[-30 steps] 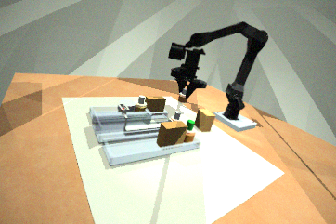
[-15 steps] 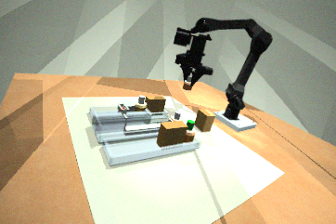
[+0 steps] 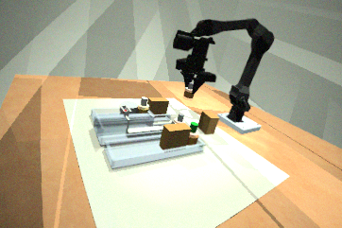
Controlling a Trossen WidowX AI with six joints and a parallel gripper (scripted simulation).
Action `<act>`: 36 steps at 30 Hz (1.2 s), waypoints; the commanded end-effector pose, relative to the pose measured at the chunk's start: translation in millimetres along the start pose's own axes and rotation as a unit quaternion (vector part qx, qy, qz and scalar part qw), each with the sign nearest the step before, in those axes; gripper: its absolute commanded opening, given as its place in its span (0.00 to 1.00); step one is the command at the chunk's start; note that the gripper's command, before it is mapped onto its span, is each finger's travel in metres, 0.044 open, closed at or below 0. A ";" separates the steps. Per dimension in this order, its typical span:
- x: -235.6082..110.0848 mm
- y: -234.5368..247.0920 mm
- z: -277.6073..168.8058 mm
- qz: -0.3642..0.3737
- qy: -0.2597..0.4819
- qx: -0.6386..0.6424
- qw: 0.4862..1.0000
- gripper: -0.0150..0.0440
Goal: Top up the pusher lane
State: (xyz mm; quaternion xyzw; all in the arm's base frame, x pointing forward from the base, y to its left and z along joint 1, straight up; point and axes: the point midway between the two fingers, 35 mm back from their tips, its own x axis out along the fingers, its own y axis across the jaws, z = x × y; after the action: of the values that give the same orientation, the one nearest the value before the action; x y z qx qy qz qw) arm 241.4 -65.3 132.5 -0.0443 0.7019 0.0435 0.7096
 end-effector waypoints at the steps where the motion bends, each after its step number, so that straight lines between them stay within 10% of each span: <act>1: 6.8 17.5 14.5 0.002 0.000 0.003 1.000 0.25; 36: 55.8 100.6 53.7 0.005 -0.007 0.012 1.000 0.25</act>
State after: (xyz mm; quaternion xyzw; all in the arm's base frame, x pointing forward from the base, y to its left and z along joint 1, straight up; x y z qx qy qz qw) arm 283.5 40.3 84.6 -0.0338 0.6959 0.0390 0.7163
